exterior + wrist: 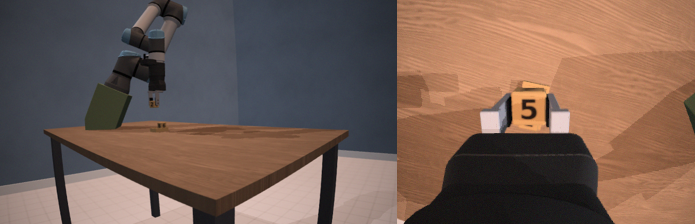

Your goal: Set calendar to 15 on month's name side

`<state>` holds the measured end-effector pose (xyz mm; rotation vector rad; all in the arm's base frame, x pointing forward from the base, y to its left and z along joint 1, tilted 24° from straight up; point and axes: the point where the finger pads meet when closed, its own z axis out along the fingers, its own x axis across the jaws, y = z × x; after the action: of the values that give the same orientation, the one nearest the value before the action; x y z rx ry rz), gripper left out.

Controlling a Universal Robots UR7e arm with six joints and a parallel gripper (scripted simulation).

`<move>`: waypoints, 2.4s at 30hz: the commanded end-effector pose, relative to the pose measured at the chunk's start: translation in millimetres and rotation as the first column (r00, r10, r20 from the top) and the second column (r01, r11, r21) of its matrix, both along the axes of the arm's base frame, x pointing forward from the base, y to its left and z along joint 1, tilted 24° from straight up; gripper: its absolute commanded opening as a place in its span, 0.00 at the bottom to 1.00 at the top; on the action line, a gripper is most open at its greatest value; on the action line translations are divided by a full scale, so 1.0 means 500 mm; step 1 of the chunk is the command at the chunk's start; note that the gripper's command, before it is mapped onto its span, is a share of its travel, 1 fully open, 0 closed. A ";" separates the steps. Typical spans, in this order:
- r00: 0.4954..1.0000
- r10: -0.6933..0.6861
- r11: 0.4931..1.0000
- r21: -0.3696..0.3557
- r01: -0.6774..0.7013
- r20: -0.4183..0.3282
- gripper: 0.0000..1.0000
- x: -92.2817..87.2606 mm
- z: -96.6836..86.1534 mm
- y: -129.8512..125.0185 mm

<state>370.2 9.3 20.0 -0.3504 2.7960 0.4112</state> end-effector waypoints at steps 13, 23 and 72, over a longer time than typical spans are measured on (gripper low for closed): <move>0.926 0.363 0.928 -0.122 -0.351 0.102 0.57 0.020 -0.012 -0.039; 0.785 0.603 0.792 -0.227 -0.567 0.144 0.57 0.030 -0.021 -0.064; -0.209 0.978 -0.162 -0.610 -0.776 0.005 0.57 0.011 -0.064 -0.142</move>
<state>376.1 -60.4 -11.5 -2.3620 1.3713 -0.0833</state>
